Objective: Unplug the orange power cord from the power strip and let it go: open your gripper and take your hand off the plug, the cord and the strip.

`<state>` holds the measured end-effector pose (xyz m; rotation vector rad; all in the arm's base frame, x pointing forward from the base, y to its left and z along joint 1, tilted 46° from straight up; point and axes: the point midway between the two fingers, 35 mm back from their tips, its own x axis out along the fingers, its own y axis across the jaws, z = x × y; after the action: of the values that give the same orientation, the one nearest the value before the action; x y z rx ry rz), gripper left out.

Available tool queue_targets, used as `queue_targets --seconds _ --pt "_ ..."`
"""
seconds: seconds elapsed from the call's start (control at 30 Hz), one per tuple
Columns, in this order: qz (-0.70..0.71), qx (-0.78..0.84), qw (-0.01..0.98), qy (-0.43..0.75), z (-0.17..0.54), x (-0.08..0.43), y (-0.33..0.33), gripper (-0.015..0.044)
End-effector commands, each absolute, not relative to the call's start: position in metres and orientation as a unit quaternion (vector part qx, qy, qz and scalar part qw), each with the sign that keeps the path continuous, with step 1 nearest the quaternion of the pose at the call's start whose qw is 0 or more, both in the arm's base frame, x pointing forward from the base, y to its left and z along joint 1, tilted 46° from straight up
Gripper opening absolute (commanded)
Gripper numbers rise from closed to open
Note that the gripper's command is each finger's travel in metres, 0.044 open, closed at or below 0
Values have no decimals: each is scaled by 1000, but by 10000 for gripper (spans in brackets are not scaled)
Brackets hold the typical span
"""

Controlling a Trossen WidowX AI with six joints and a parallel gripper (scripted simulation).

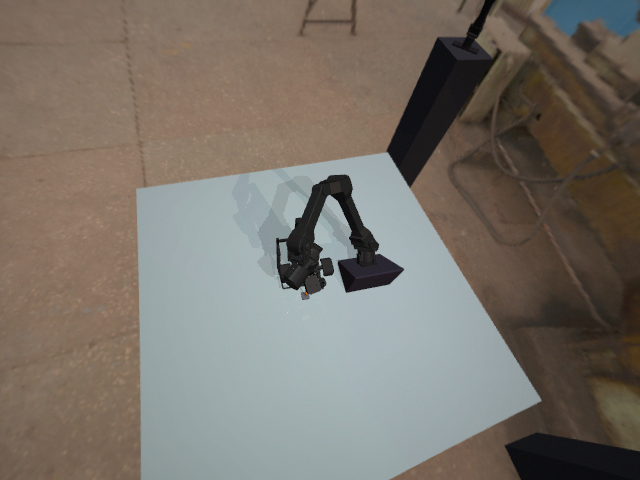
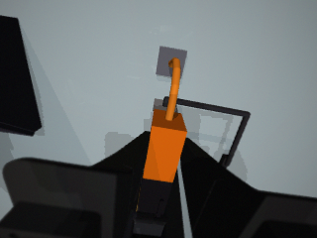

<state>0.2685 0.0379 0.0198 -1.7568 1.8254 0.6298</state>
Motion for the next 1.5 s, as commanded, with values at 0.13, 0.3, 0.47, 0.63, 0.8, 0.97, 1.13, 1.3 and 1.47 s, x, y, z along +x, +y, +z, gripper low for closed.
queue_targets --seconds 0.13,0.3,0.47,0.63,0.8,0.97,1.13,1.3,1.47 --pt "255 -644 282 664 -4 270 70 0" --pt "255 -644 282 664 -9 270 77 0" --pt "255 -646 282 662 -2 269 71 131" --pt "255 -646 282 662 -2 269 71 160" --pt "255 -646 282 662 -2 269 71 160" --pt "254 -645 280 664 1 269 75 160" --pt "254 -645 280 664 4 269 73 160" --pt "254 -645 280 664 10 269 67 160" --pt "254 -645 280 664 15 268 61 160"
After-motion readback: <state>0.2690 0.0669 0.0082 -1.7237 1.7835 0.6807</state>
